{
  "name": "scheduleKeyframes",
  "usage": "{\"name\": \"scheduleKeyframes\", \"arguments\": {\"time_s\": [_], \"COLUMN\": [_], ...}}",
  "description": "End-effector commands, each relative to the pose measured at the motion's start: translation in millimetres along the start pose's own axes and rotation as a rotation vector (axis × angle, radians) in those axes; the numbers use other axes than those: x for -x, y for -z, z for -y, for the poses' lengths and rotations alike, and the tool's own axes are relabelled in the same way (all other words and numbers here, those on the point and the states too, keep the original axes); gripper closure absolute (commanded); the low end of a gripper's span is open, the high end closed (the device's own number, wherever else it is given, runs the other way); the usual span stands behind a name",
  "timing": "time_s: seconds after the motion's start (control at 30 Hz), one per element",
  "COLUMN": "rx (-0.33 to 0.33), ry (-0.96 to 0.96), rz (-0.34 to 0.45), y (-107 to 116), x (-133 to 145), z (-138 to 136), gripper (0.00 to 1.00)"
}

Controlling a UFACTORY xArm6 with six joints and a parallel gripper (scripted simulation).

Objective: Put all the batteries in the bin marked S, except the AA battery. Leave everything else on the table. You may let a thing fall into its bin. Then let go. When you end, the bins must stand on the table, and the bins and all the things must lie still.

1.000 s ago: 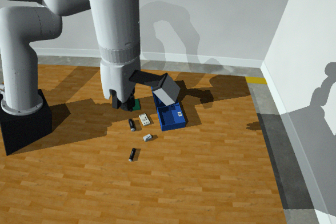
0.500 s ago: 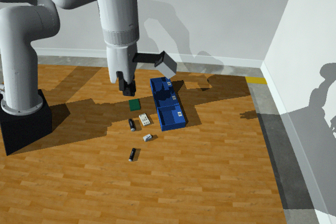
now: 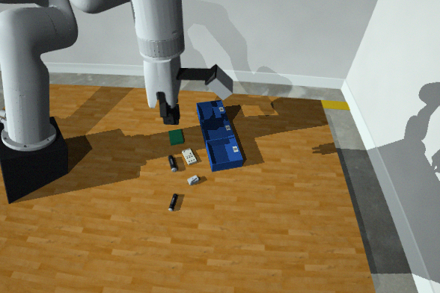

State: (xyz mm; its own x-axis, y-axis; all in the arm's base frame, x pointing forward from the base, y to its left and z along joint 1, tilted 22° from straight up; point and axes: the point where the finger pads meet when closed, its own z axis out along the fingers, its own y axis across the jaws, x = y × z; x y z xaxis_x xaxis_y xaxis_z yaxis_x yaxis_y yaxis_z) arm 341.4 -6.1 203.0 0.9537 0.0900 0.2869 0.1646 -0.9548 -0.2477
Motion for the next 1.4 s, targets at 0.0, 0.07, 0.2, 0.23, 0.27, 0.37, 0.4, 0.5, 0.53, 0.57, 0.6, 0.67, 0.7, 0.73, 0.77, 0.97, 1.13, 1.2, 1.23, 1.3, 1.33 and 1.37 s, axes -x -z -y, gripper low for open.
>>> {"name": "scheduleKeyframes", "arguments": {"time_s": [0.0,0.07,0.2,0.23,0.27,0.37,0.4,0.5,0.53,0.57,0.6,0.67,0.7,0.73,0.77,0.97,1.13,1.2,1.23,1.3,1.33,1.37], "rx": [0.001,0.001,0.001,0.0,0.0,0.0,0.0,0.0,0.0,0.0,0.0,0.0,0.0,0.0,0.0,0.0,0.0,0.0,0.0,0.0,0.0,0.0], "ry": [0.158,0.198,0.3,0.3,0.3,0.3,0.3,0.3,0.3,0.3,0.3,0.3,0.3,0.3,0.3,0.3,0.3,0.3,0.3,0.3,0.3,0.3], "rz": [-0.003,-0.003,-0.003,-0.003,-0.003,-0.003,-0.003,-0.003,-0.003,-0.004,-0.004,-0.004,-0.004,-0.004,-0.004,-0.004,-0.004,-0.004,-0.004,-0.004,-0.004,-0.004], "y": [-19,-30,-54,-59,-63,-78,-82,-96,-100,-104,-108,-118,-123,-128,-133,-134,-134,-134,-136,-142,-144,-147], "x": [-18,-28,-49,-53,-57,-69,-73,-85,-89,-92,-96,-104,-108,-112,-117,-118,-118,-118,-118,-118,-118,-118], "z": [9,15,27,29,32,39,41,47,50,52,54,59,61,64,65,66,66,66,66,66,66,66], "gripper": [0.93,0.93,0.93,0.93,0.93,0.93,0.93,0.93,0.93,0.93,0.93,0.93,0.93,0.93,0.93,0.93,0.93,0.93,0.93,0.93,0.93,0.93]}}
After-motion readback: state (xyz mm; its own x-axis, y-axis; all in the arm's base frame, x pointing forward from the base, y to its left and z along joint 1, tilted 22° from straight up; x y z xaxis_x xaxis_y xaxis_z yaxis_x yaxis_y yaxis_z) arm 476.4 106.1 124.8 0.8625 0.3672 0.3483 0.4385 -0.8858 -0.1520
